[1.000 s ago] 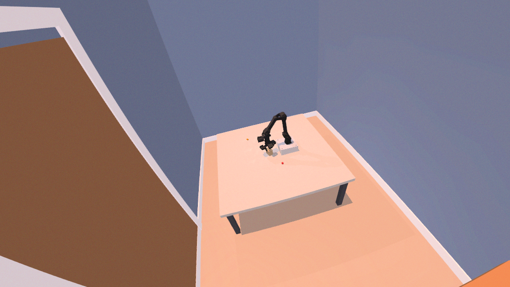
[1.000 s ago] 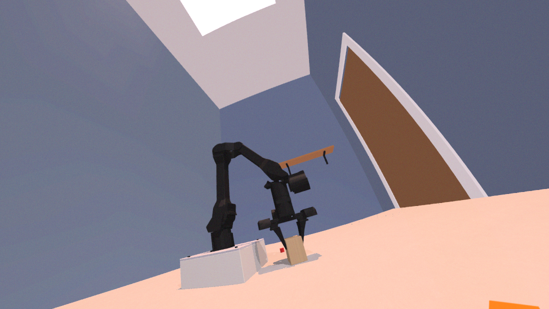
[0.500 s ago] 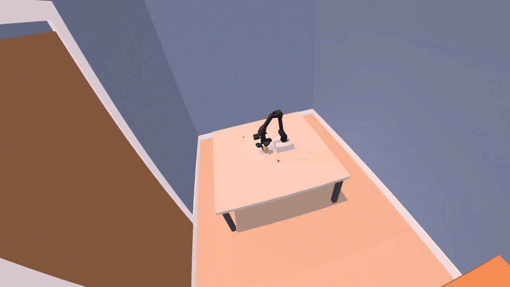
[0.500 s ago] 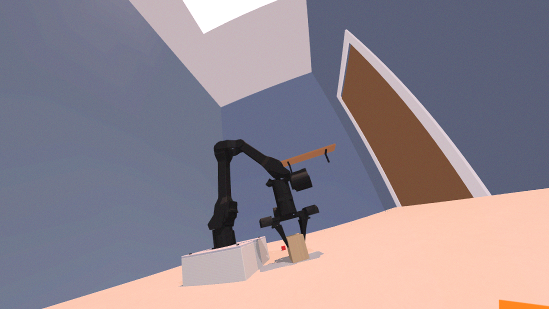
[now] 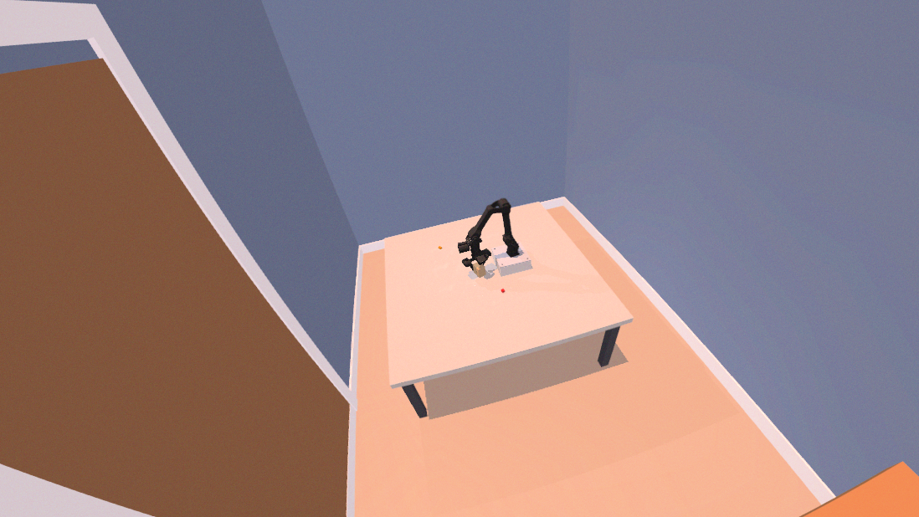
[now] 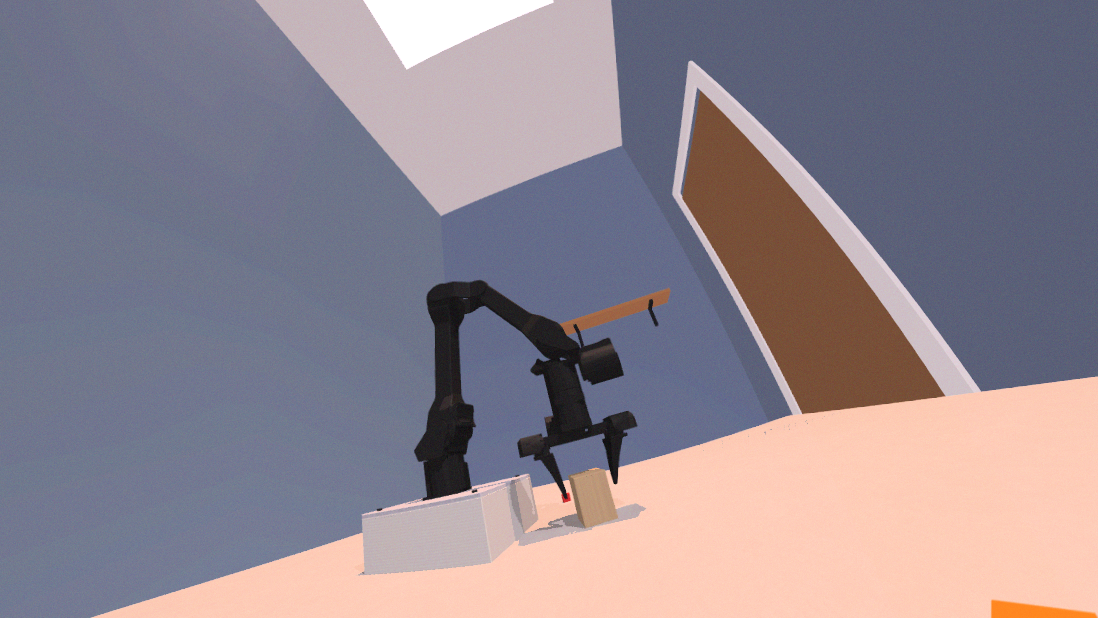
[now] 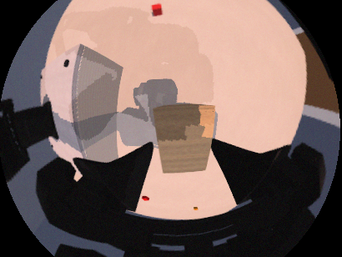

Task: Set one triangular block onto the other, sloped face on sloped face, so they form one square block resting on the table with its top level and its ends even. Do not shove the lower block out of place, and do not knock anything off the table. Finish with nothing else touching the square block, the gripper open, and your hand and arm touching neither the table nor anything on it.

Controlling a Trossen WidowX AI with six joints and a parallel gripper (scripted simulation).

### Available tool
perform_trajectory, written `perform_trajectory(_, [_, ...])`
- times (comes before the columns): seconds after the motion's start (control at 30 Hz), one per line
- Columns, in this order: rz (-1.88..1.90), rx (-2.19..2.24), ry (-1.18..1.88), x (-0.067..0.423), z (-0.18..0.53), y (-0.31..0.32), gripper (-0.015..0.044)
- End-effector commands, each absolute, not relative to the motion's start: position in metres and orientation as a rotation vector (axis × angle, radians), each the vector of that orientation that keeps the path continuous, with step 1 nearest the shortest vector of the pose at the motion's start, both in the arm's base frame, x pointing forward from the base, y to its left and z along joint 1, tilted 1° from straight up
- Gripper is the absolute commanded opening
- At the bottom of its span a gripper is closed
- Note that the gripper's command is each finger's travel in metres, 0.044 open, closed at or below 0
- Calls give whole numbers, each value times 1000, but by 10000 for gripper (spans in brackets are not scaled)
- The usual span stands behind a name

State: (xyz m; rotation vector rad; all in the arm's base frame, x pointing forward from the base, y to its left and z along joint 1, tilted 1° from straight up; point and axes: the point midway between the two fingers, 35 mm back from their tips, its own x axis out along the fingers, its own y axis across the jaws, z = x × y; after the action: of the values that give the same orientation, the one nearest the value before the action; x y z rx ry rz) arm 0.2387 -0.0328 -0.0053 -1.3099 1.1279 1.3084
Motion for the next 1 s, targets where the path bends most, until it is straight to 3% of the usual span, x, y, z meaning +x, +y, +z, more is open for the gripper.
perform_trajectory(0.0, [1308,-1310,1127,239,-5,-33,440])
perform_trajectory(0.27, [1308,-1310,1127,241,4,-33,440])
perform_trajectory(0.5, [1308,-1311,1127,239,102,-34,440])
perform_trajectory(0.97, [1288,-1321,1117,242,102,-34,440])
